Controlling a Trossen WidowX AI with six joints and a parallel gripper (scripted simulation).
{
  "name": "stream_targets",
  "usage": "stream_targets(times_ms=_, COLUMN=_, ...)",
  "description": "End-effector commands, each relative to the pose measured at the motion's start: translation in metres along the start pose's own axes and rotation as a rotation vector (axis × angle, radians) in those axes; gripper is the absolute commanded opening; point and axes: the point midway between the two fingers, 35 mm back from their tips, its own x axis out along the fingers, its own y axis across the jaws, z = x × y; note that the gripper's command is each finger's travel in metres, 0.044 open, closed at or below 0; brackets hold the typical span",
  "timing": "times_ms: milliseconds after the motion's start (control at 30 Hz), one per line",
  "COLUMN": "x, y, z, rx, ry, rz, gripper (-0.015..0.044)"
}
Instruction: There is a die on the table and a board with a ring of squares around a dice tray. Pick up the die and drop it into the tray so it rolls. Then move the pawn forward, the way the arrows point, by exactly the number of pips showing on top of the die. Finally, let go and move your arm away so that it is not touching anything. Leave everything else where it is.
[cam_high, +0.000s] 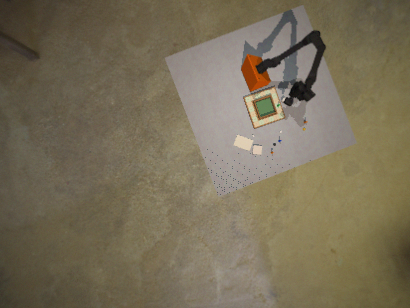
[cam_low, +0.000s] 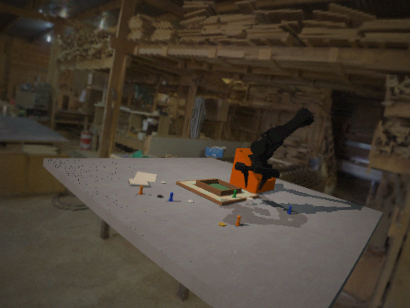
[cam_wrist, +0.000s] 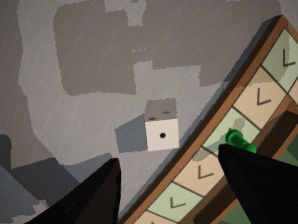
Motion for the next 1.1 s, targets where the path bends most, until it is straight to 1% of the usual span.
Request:
stream_targets(times_ms=0, x=0.012, y=0.000, z=-0.005, rx=0.012, ry=0.012, rz=0.010, gripper=0.0275)
stream_targets(times_ms=67, x=0.014, y=0.000, z=-0.005, rx=0.012, ry=0.012, rz=0.010, gripper=0.0275)
stream_targets(times_ms=167, x=0.026, y=-0.001, z=-0.004, rx=0.012, ry=0.012, rz=0.010, gripper=0.0275)
stream_targets(times_ms=333, x=0.029, y=-0.001, z=-0.004, rx=0.012, ry=0.012, rz=0.010, gripper=0.0275)
stream_targets(times_ms=1033, x=0.059, y=-0.001, z=-0.005, rx=0.012, ry=0.012, rz=0.012, gripper=0.0275)
stream_targets(times_ms=1067, x=0.059, y=-0.001, z=-0.005, rx=0.012, ry=0.012, rz=0.012, gripper=0.0249)
